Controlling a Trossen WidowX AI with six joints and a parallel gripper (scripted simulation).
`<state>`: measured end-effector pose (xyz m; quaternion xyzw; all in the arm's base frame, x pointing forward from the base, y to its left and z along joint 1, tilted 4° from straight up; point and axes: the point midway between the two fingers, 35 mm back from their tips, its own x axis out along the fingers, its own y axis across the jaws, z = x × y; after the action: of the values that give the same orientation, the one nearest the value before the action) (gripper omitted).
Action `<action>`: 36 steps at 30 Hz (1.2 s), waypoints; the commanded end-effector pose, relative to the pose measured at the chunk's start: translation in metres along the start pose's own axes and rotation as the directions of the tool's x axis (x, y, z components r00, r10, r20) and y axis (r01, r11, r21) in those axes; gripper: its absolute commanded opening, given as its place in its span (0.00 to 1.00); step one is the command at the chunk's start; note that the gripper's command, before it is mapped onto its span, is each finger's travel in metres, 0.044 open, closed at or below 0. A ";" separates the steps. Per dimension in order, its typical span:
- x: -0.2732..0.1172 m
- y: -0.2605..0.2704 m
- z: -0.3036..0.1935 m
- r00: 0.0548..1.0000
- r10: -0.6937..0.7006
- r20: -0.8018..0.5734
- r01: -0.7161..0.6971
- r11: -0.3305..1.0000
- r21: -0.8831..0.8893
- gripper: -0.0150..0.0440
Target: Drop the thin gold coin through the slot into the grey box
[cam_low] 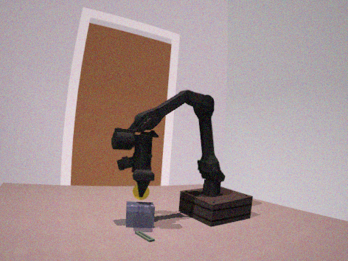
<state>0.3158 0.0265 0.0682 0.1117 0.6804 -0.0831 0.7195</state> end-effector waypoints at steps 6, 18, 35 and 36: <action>0.005 0.000 0.000 1.000 0.000 -0.001 0.000 1.000 0.006 0.25; 0.012 0.000 0.000 1.000 0.000 -0.001 0.000 1.000 0.004 0.25; 0.012 0.000 0.000 1.000 0.000 0.000 0.000 1.000 0.001 0.53; 0.012 0.000 0.000 1.000 0.000 0.000 0.000 1.000 0.001 0.53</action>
<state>0.3165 0.0269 0.0556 0.1121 0.6806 -0.0835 0.7192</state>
